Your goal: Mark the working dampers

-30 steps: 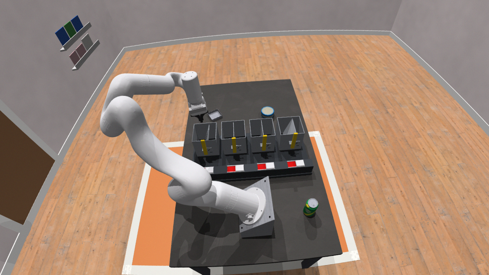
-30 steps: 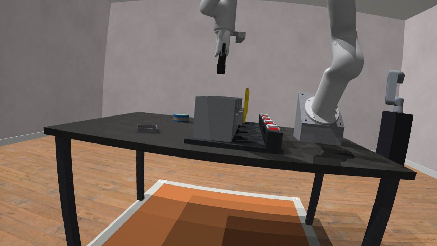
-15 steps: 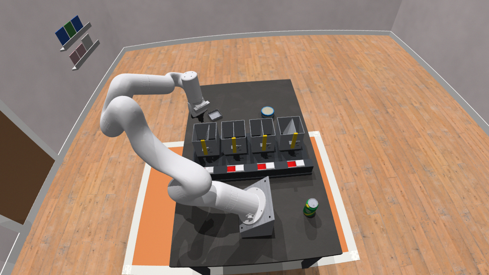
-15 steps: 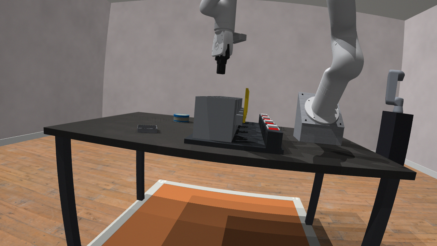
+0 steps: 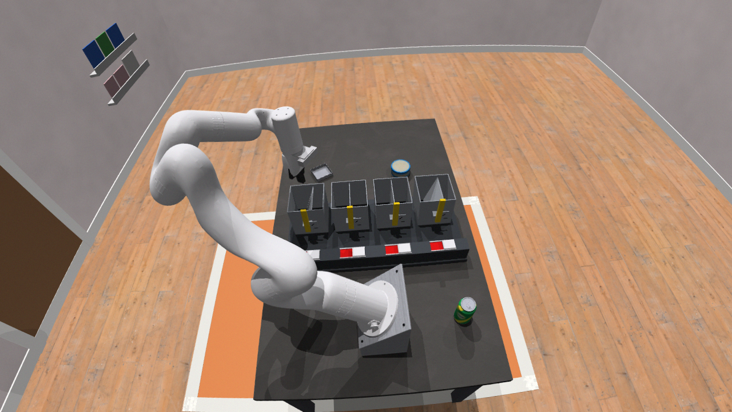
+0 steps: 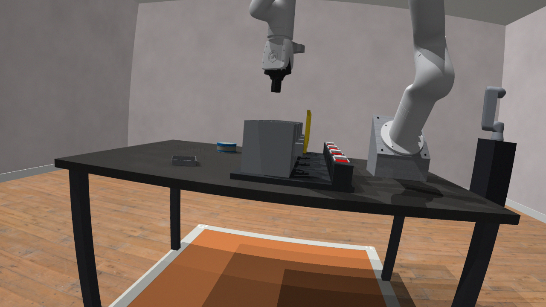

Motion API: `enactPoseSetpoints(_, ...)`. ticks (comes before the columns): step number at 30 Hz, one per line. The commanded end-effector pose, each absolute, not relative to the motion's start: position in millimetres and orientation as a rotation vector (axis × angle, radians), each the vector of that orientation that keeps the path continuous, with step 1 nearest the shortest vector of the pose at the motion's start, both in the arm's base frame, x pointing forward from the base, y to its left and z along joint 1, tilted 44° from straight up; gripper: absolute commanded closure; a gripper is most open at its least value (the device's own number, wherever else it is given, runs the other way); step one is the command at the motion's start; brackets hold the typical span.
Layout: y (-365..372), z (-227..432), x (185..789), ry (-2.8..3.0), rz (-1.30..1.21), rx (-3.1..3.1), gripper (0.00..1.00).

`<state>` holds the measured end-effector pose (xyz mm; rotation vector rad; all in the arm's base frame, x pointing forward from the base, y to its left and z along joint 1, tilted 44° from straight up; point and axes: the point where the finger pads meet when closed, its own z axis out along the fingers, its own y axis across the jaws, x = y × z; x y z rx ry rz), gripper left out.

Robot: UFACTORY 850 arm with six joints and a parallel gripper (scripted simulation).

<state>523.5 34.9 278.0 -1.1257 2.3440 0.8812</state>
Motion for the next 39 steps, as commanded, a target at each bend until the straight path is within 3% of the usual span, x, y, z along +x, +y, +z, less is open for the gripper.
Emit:
enactPoseSetpoints(1,34.4,278.7,524.1,2.203,0.821,-1.291,1.00)
enactPoseSetpoints(23,33.1,277.8,524.5,1.865,0.668,-1.643,1.00)
enactPoseSetpoints(39,-63.5,191.0,529.8,1.877,0.658,-1.648,1.00)
